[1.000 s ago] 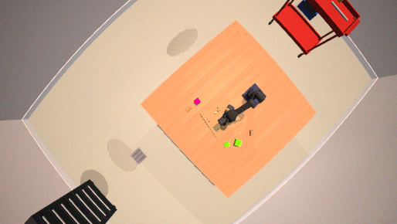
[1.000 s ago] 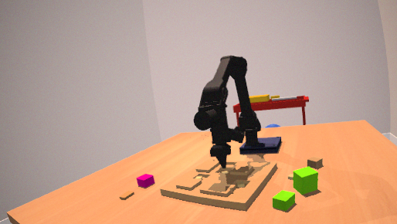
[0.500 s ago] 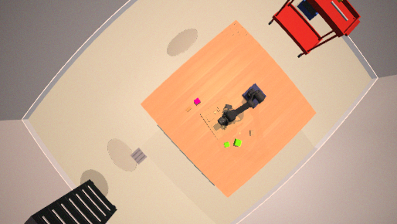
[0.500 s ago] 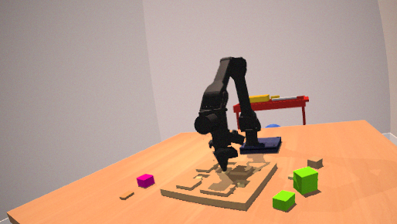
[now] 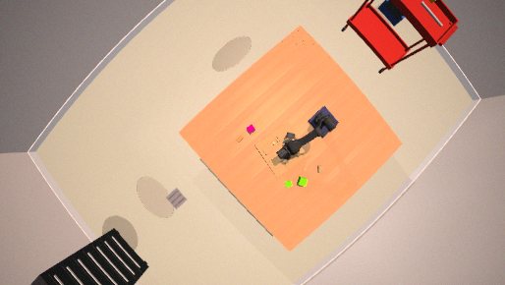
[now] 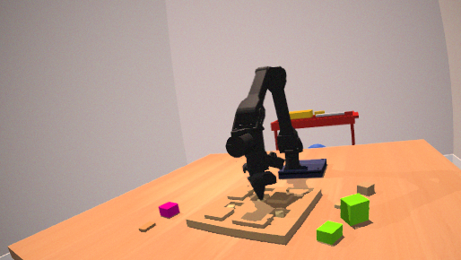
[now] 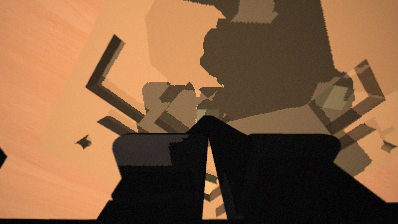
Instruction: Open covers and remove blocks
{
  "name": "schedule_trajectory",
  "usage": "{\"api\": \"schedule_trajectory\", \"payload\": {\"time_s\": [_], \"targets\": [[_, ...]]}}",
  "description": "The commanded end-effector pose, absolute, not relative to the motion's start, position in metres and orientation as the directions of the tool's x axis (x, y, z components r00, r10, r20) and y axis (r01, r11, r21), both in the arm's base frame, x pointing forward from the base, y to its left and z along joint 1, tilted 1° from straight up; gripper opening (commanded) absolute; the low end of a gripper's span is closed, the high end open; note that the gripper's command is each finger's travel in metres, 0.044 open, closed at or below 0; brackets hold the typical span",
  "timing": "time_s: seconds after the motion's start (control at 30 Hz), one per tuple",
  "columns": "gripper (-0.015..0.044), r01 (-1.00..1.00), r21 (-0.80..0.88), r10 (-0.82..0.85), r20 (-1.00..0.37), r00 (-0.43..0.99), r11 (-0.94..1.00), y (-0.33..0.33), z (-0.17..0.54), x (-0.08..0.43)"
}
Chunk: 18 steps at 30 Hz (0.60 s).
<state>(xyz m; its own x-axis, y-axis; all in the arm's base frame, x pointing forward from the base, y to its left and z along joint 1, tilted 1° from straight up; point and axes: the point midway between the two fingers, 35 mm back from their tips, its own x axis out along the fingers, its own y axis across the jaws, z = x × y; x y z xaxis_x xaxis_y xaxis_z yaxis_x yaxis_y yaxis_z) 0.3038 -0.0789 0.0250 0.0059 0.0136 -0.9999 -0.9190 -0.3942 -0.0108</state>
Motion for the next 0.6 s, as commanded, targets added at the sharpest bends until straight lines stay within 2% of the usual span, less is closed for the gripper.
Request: {"api": "schedule_trajectory", "payload": {"time_s": [0.0, 0.33, 0.43, 0.57], "targets": [[0.0000, -0.918, -0.006, 0.009, -1.000, 0.003, -0.397, -0.081, 0.024, 0.300], [0.0000, -0.935, -0.005, 0.009, -1.000, 0.002, -0.354, -0.086, 0.021, 0.290], [0.0000, -0.984, -0.004, 0.009, -1.000, 0.002, -0.178, -0.087, 0.021, 0.289], [0.0000, -0.980, 0.000, 0.009, -1.000, 0.002, 0.197, -0.087, 0.021, 0.288]]}}
